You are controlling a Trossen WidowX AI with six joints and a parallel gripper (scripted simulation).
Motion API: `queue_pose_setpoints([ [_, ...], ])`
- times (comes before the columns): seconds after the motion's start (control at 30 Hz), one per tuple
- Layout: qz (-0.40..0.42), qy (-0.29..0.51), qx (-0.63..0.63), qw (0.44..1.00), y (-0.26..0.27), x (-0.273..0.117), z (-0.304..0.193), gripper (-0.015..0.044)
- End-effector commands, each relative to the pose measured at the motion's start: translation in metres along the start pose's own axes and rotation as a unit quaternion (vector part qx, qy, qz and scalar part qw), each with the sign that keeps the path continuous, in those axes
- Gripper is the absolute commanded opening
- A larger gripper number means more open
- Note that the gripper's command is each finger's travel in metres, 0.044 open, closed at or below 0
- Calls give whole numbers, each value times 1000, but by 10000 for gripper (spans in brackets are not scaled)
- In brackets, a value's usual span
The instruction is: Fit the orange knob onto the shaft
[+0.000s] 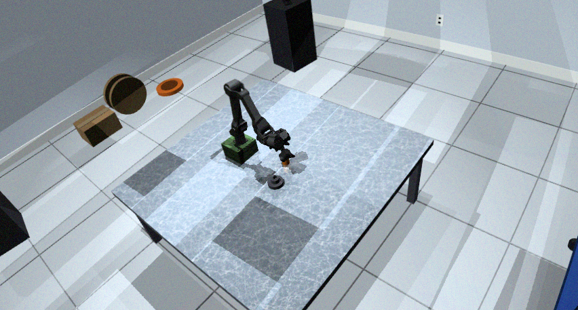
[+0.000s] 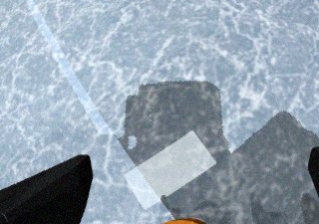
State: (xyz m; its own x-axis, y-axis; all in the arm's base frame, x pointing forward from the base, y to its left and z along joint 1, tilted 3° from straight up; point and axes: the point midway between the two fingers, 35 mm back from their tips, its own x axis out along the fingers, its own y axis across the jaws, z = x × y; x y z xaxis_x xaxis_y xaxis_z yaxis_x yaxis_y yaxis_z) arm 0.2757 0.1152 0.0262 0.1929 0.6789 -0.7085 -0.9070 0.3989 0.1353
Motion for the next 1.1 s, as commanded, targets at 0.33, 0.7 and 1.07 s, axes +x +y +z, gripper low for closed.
queue_pose_setpoints([
  [0.33,-41,350,-48,935,22,-48,18,440],
  [0.7,-41,350,-48,935,22,-48,18,440],
  [1.07,-175,306,320,879,22,-47,17,440],
])
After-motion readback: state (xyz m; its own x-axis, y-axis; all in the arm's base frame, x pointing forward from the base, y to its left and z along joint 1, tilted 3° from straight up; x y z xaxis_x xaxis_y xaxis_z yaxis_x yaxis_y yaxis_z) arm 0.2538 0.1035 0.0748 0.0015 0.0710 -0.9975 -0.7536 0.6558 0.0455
